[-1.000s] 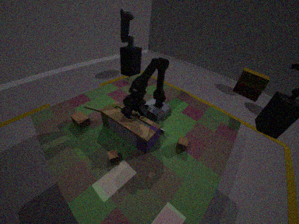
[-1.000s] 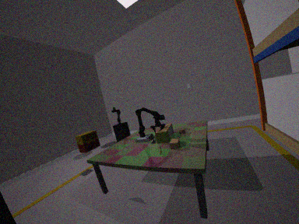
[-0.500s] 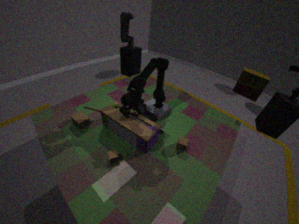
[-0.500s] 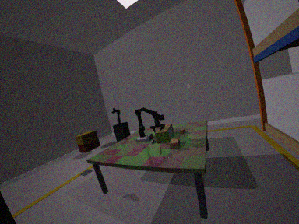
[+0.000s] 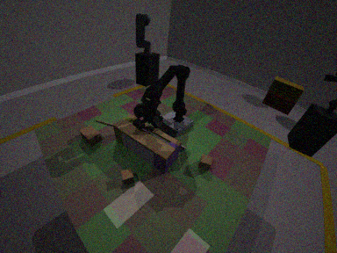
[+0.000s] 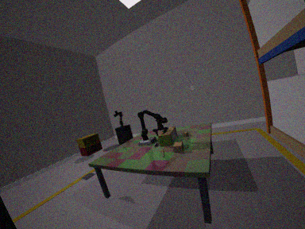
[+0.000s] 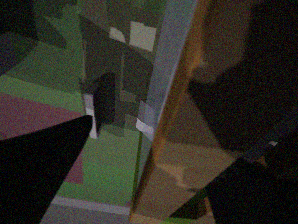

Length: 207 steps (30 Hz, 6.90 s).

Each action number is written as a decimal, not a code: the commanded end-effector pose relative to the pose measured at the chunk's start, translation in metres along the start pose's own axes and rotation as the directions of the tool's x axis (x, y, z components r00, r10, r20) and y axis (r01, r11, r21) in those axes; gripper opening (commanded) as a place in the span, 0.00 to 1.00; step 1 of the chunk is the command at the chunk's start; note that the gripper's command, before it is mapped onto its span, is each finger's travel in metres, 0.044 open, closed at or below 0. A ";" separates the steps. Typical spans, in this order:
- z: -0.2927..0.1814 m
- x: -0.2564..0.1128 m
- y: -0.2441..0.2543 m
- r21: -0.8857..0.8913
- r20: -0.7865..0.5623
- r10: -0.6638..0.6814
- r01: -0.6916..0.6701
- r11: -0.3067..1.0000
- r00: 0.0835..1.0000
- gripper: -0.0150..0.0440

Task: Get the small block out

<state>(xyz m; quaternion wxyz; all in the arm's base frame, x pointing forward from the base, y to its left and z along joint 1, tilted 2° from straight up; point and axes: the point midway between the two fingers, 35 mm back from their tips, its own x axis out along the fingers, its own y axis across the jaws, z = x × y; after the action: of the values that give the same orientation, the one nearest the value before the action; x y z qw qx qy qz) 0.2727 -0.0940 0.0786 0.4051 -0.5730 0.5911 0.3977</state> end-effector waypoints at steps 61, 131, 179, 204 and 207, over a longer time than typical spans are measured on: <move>-0.064 -0.040 0.005 0.000 -0.004 0.013 -0.013 1.000 1.000 0.93; -0.112 -0.041 0.047 -0.949 0.286 -0.398 0.315 0.008 0.871 0.74; -0.072 0.087 0.045 -0.949 0.286 -0.398 0.315 0.008 0.872 0.74; -0.063 0.106 0.048 -0.949 0.287 -0.397 0.315 0.008 0.872 0.43; -0.068 0.097 0.047 -0.949 0.286 -0.398 0.315 0.009 0.872 0.29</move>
<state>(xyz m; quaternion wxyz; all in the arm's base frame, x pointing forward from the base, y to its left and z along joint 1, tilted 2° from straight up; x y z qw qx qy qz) 0.2218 -0.1896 0.0043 -0.0056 -0.8336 0.0270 0.5517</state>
